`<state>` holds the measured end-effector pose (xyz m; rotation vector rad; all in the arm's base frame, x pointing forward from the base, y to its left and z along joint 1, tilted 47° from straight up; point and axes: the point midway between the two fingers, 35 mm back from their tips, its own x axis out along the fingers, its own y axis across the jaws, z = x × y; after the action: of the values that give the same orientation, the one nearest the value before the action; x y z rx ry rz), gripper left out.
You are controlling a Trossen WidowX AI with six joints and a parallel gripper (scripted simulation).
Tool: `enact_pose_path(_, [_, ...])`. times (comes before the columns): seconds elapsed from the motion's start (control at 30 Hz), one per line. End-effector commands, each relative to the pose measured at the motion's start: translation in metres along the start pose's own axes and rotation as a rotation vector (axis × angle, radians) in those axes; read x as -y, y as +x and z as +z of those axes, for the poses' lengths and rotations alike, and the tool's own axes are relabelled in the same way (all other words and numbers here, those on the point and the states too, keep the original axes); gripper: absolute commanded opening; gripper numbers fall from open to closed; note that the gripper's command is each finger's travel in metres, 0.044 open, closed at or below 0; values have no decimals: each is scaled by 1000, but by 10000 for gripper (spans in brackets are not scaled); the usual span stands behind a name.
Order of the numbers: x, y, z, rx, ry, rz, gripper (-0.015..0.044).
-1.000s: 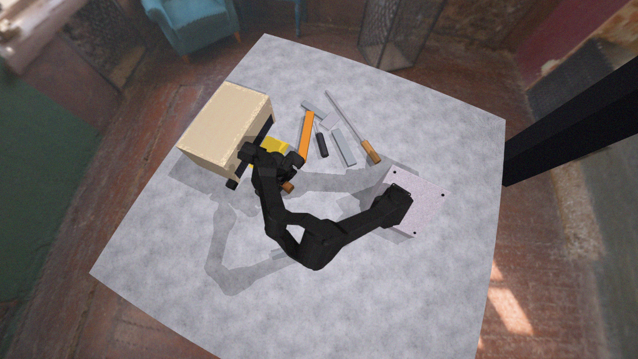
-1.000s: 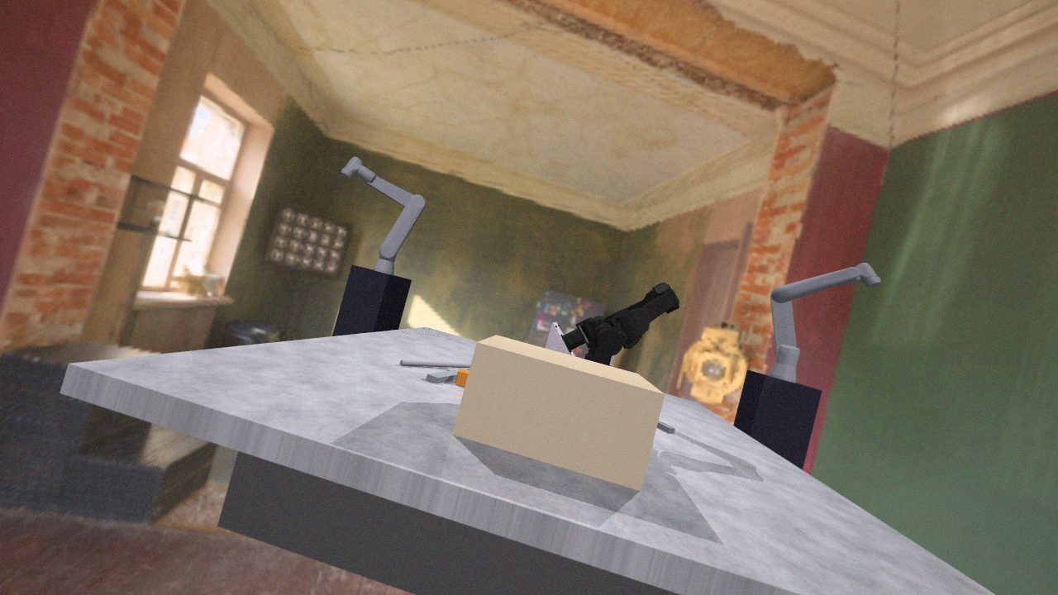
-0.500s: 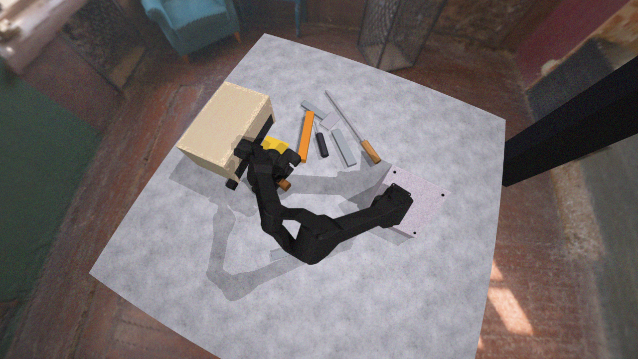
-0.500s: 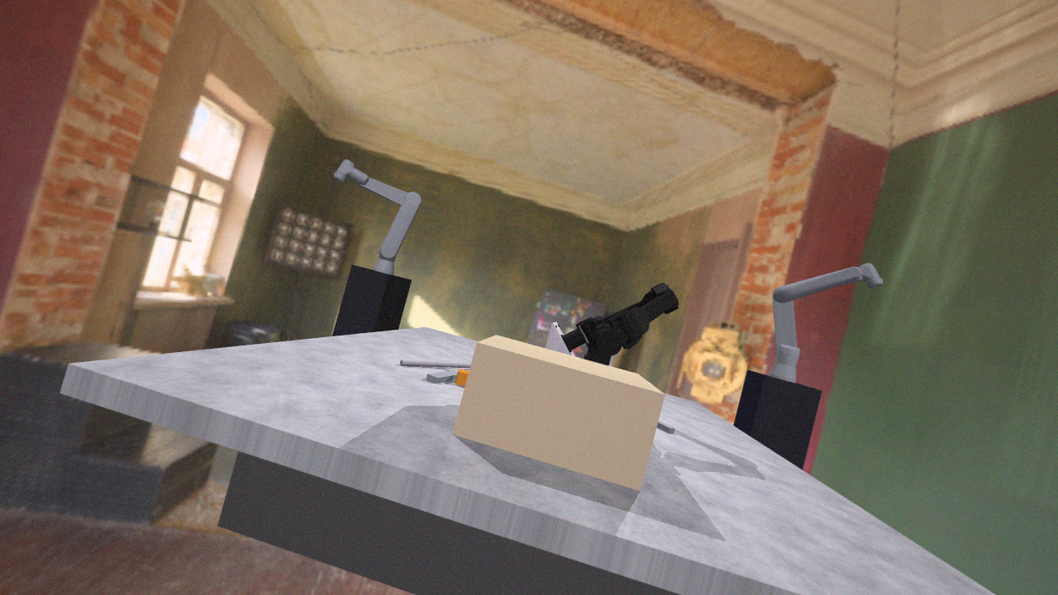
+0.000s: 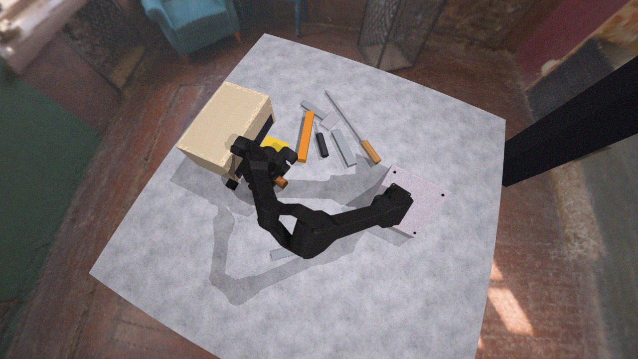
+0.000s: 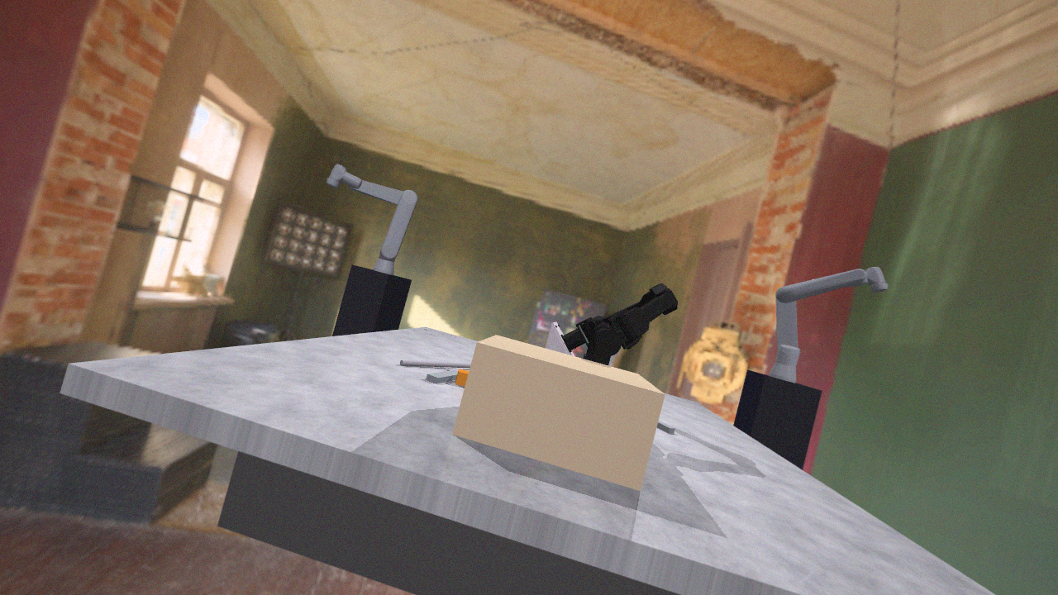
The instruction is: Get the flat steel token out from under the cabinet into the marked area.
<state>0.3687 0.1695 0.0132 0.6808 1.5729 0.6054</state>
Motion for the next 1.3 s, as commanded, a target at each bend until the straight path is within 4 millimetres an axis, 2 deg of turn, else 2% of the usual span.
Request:
enact_pose_path(0.0, [0, 0, 6, 1, -3, 4, 0])
enact_pose_path(0.9, [1, 0, 29, 2, -4, 4, 0])
enact_pose_path(1.27, [15, 1, 30, 2, -4, 4, 0])
